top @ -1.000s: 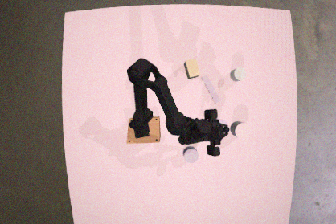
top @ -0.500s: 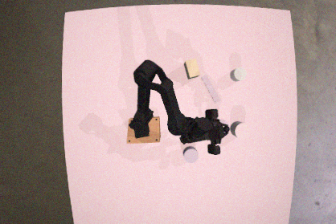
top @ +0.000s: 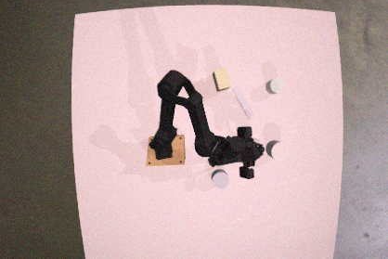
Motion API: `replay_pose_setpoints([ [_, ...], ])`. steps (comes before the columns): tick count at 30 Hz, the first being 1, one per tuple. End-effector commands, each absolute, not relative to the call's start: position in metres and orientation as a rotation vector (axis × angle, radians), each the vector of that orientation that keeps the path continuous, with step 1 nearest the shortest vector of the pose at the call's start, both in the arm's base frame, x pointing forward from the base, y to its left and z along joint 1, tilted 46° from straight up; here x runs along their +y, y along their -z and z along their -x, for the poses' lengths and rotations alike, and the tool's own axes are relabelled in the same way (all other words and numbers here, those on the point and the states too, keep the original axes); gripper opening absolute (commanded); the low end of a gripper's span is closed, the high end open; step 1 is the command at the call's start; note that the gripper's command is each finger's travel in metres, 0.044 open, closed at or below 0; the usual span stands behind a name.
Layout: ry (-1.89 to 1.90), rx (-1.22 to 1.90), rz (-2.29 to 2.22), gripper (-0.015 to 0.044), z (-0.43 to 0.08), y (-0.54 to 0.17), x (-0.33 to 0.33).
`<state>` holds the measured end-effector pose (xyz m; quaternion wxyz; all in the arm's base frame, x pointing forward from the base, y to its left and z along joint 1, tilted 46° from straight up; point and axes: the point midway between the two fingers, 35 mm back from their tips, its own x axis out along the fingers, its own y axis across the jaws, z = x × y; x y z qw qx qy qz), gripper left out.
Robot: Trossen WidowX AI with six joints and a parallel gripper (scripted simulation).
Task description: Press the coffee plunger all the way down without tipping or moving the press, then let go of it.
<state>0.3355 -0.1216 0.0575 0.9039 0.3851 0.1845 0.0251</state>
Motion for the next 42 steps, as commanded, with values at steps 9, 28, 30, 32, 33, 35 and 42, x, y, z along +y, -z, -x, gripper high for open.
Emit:
replay_pose_setpoints([
  [9, -0.066, 0.404, -0.815, 0.012, -0.337, -0.052, -0.117],
  [28, -0.058, 0.392, -0.806, 0.012, -0.3379, -0.0542, -0.121],
  [30, -0.058, 0.392, -0.806, 0.012, -0.3379, -0.0542, -0.121],
  [32, -0.058, 0.392, -0.806, 0.0146, -0.3379, -0.0542, -0.121],
  [33, -0.058, 0.392, -0.806, 0.0173, -0.3379, -0.0542, -0.121],
  [35, -0.058, 0.392, -0.806, 0.0225, -0.3379, -0.0542, -0.121],
  [42, -0.058, 0.392, -0.806, 0.0409, -0.3379, -0.0542, -0.121],
])
